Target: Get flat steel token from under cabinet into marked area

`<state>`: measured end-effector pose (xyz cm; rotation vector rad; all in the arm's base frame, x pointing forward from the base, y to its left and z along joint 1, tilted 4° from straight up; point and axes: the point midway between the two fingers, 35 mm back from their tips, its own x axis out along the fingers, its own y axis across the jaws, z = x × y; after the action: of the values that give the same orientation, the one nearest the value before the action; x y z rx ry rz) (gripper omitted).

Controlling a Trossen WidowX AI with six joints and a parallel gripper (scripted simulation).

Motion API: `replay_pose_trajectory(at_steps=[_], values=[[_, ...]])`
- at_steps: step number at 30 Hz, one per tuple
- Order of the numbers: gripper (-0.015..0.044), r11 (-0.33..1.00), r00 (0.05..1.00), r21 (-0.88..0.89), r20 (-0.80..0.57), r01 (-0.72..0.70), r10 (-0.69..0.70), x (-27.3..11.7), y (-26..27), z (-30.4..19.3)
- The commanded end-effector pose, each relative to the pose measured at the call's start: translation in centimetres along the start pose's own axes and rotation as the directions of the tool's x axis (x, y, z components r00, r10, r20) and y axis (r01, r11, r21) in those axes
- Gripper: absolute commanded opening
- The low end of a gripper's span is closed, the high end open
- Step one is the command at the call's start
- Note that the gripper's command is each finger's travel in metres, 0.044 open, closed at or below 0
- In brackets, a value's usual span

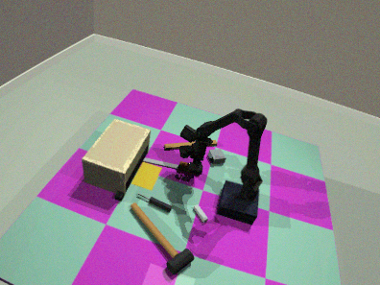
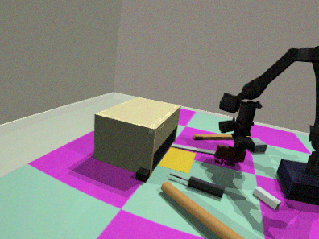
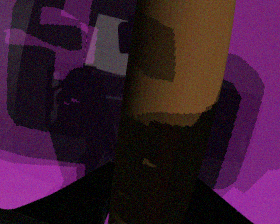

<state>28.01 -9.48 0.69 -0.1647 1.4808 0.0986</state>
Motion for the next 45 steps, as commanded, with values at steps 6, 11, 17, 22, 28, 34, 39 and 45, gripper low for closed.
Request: replay_pose_trajectory(at_steps=[6, 11, 17, 22, 28, 34, 39, 45], values=[[0.0000, 1.000, 1.000, -0.004, -0.002, -0.001, 0.001, 0.1, -0.1, -1.4], [0.0000, 1.000, 1.000, -0.004, -0.002, -0.001, 0.001, 0.1, -0.1, -2.1], [0.0000, 1.000, 1.000, -0.004, -0.003, -0.001, 0.001, 0.1, -0.1, -2.9], [0.0000, 1.000, 1.000, -0.004, -0.003, -0.001, 0.001, 0.1, -0.2, -3.6], [0.0000, 1.000, 1.000, -0.004, -0.004, -0.001, 0.001, 0.1, -0.2, -4.4], [0.0000, 1.000, 1.000, 0.000, -0.003, 0.000, 0.000, 0.0, -0.3, -4.2], [0.0000, 1.000, 1.000, -0.007, -0.004, 0.000, 0.000, -0.1, -0.7, -4.3], [0.0000, 1.000, 1.000, -0.016, -0.004, 0.000, 0.000, -0.2, -1.3, -4.6]])
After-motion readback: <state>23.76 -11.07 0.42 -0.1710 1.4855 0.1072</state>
